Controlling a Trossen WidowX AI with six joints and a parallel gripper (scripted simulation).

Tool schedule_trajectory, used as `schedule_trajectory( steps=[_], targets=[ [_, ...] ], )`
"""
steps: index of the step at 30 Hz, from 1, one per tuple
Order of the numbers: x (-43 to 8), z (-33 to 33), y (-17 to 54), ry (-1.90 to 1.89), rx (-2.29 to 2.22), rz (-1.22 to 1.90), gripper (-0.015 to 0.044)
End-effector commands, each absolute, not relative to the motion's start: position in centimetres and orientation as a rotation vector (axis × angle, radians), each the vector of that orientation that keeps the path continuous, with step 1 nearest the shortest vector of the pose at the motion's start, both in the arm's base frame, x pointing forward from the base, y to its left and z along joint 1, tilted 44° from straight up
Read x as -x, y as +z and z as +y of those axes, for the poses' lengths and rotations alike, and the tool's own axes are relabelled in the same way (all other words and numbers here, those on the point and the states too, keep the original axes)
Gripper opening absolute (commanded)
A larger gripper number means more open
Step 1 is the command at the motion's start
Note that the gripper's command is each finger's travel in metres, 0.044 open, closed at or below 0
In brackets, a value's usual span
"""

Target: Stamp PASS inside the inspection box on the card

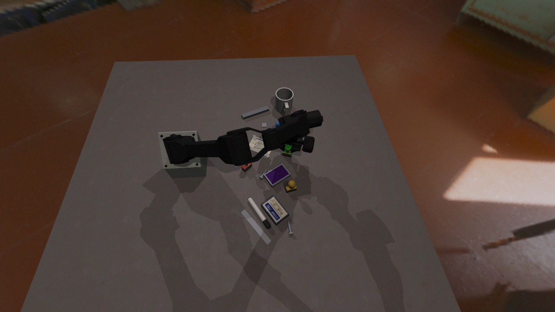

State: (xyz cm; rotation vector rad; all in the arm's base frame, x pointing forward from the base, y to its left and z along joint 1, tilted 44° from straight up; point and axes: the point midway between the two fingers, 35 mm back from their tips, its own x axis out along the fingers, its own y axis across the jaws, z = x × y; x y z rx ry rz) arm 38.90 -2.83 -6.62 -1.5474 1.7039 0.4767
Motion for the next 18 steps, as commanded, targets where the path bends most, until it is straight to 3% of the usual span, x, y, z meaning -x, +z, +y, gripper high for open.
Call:
schedule_trajectory(
  steps=[1, 9, 13, 18],
  targets=[
    [-38.9, -2.8, -6.6, 0.476, 1.547, 1.703, 0.0052],
    [-38.9, -2.8, -6.6, 0.476, 1.547, 1.703, 0.0263],
    [-39.0, -2.1, -5.9, 0.478, 1.547, 1.703, 0.0268],
    [-38.8, 3.7, 0.0, 0.485, 1.547, 1.706, 0.0268]
  ],
)
